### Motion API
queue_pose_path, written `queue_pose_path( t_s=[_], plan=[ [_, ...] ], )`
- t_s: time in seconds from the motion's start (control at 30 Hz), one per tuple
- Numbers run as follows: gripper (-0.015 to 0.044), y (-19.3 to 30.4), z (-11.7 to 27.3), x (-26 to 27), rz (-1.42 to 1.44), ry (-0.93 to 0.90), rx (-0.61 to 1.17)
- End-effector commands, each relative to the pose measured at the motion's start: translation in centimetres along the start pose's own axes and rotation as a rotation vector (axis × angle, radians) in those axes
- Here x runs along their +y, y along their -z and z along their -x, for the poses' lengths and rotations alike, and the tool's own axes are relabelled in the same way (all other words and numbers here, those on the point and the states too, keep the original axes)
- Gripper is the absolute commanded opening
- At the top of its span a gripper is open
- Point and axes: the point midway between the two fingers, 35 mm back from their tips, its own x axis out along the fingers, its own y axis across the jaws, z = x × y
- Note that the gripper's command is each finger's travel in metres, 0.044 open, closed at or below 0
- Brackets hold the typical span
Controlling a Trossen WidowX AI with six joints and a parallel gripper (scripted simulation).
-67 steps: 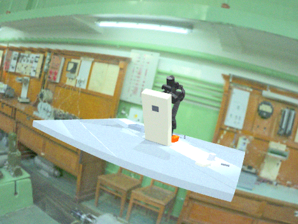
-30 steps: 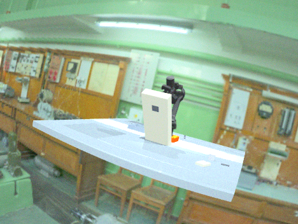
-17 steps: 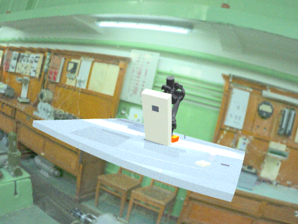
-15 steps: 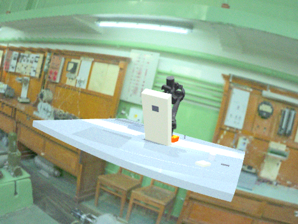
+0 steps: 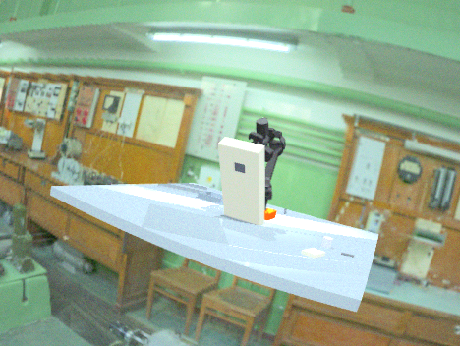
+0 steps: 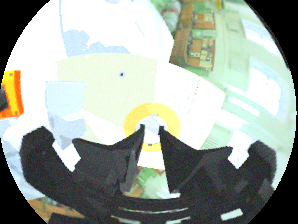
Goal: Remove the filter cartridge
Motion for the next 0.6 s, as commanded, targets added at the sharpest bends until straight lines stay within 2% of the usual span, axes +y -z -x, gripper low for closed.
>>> queue_pose_path(
  t_s=[0.0, 0.57],
  plan=[
    [0.0104, -0.10, -0.40, 0.05, 0.007, -0.003, -0.005],
    [0.0104, -0.10, -0.96, 0.04, 0.007, -0.003, -0.005]
  ],
)
